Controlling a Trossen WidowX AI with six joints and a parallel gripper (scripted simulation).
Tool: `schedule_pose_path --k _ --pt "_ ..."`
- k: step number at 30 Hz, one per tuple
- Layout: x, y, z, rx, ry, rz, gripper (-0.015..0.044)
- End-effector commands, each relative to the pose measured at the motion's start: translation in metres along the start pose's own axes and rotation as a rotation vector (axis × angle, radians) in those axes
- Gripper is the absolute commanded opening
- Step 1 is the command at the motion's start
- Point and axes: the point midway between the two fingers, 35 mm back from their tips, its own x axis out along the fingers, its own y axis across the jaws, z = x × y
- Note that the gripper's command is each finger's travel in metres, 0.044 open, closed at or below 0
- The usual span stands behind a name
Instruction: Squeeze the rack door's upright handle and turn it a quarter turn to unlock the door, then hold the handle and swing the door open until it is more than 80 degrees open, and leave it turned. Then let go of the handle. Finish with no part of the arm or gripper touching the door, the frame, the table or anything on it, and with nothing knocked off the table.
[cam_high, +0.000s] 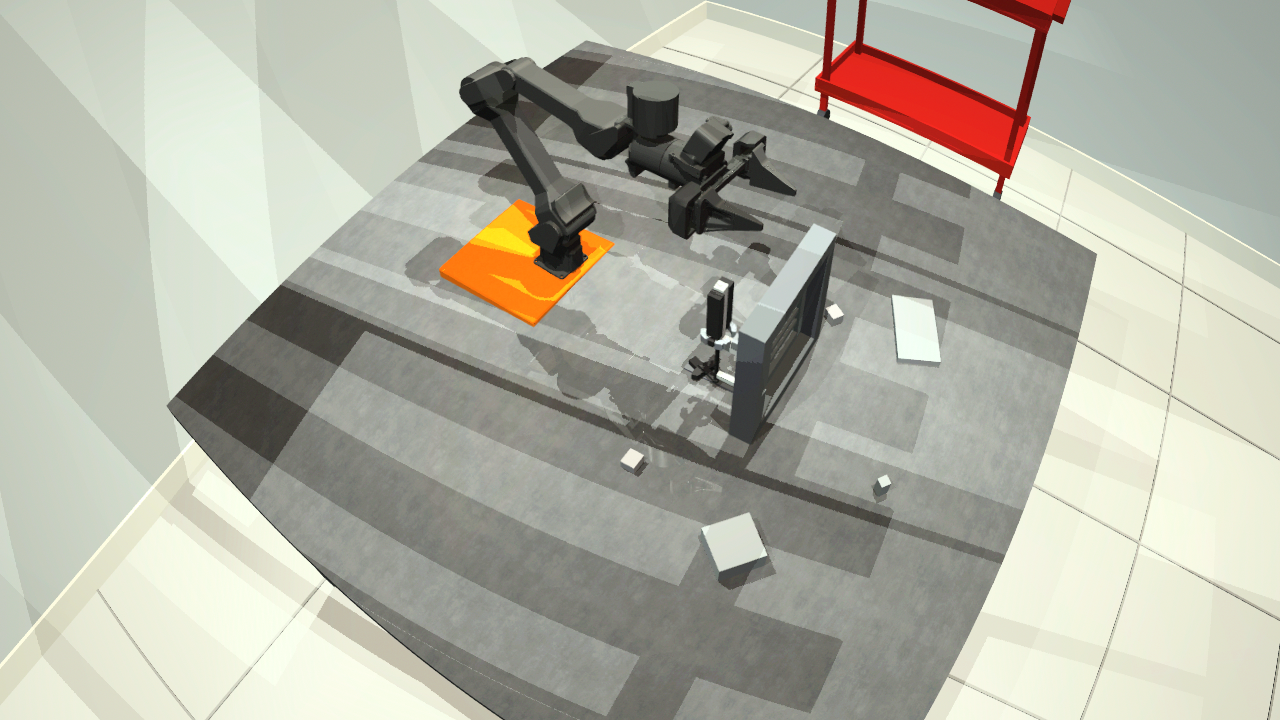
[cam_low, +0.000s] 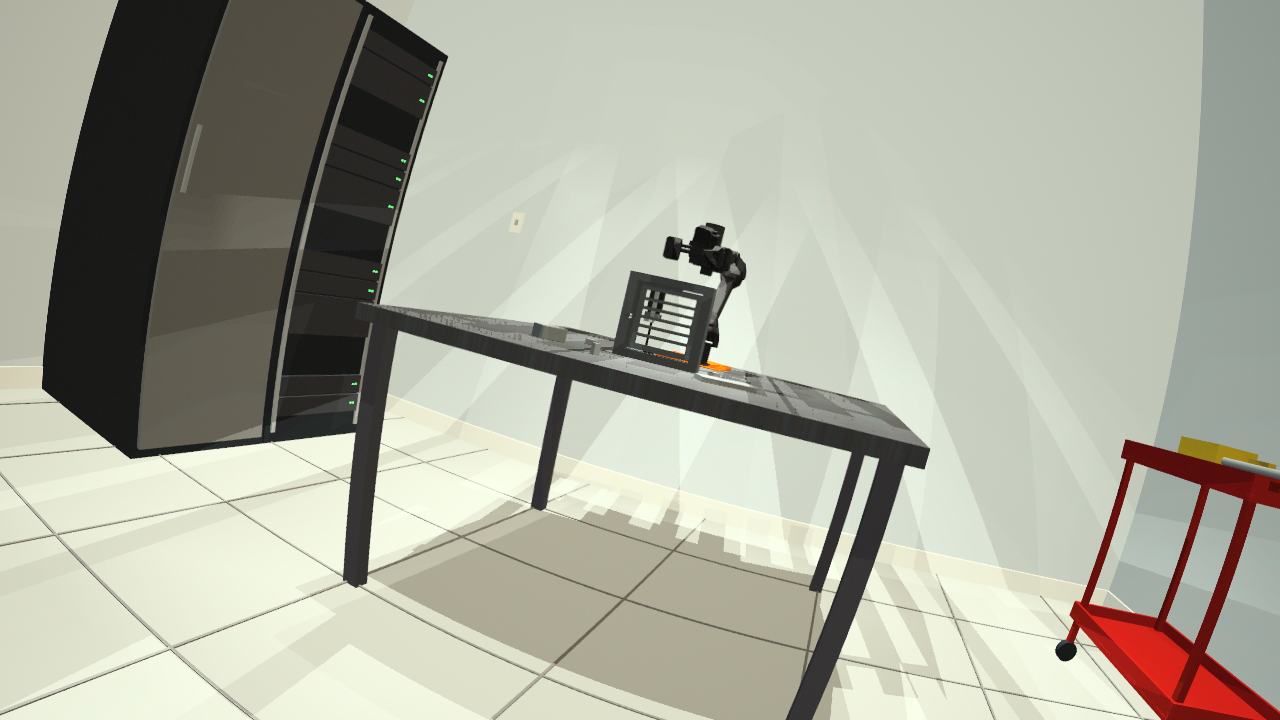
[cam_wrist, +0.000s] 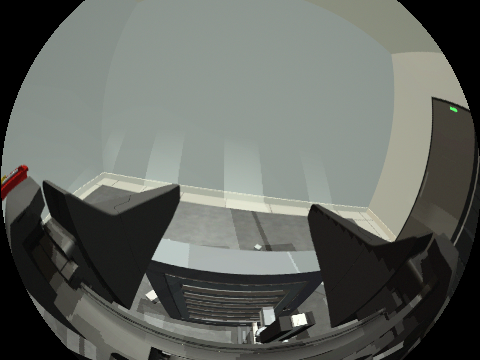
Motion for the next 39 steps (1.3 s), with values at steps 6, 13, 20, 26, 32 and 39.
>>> schedule_pose_path --k 6,13,20,26,32,39 --pt "0.010 -0.005 -0.004 -0.021 0.085 -0.010 0.0296" --pt "0.021 -0.012 -0.010 -0.050 0.218 -0.023 0.0296" --pt "0.030 -0.020 -0.017 -0.074 0.351 -0.030 0.0296" --pt "0.034 -0.028 -0.023 -0.089 0.465 -0.033 0.0296" --pt "0.036 -0.035 -0.028 -0.099 0.579 -0.032 0.0296" --pt "0.035 -0.042 -0.035 -0.106 0.711 -0.026 0.0296"
